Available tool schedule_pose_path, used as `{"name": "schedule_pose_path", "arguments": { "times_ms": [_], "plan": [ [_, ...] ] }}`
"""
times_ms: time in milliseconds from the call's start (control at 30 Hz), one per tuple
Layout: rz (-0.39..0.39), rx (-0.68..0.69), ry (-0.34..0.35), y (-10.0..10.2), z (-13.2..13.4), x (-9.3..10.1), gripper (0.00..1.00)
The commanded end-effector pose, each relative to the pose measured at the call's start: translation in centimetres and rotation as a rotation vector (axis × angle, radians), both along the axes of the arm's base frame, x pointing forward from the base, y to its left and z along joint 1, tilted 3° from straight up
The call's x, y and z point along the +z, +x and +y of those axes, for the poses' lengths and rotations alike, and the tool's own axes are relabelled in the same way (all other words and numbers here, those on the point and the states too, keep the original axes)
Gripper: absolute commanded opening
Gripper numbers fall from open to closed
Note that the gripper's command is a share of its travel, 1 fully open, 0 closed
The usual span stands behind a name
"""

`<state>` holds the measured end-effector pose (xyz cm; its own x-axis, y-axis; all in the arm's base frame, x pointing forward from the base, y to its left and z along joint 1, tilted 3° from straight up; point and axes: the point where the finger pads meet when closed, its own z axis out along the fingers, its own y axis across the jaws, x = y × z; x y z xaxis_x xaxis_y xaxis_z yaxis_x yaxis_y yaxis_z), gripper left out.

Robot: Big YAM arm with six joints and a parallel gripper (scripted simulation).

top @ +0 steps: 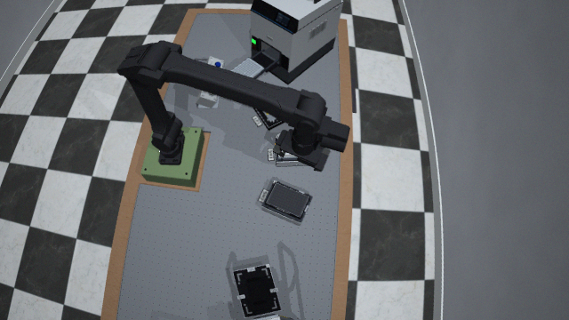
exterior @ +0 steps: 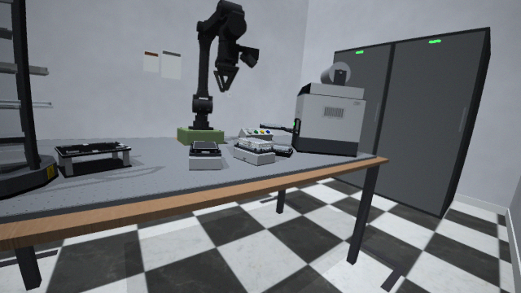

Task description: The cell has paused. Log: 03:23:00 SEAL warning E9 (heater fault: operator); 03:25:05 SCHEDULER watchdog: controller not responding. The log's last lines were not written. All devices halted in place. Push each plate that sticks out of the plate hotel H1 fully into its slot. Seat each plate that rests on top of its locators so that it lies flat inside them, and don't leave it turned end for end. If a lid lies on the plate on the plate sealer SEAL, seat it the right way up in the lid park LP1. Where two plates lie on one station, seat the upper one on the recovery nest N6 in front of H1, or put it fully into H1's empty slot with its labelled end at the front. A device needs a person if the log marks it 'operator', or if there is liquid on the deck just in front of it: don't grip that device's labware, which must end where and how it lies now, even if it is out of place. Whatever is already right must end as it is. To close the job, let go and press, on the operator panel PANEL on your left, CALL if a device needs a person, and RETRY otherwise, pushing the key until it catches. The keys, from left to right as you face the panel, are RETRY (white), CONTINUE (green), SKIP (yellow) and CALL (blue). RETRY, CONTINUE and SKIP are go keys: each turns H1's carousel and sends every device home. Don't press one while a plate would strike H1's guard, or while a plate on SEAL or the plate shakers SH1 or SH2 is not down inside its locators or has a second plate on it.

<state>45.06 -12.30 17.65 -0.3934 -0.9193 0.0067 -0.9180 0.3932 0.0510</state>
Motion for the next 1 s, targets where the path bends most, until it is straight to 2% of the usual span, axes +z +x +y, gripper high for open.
{"name": "schedule_pose_path", "arguments": {
  "times_ms": [0,333,433,900,967],
  "plan": [
    [-0.004,0.004,0.002,0.4,-0.2,-1.5,1.00],
    [-0.003,0.004,0.002,0.2,-0.2,-4.2,1.00],
    [-0.011,0.004,0.000,0.2,-0.2,-4.1,1.00],
    [-0.003,0.004,0.002,0.0,-0.1,-8.2,1.00],
    [-0.003,0.004,0.002,0.0,-0.1,-8.2,1.00]
  ]
}}
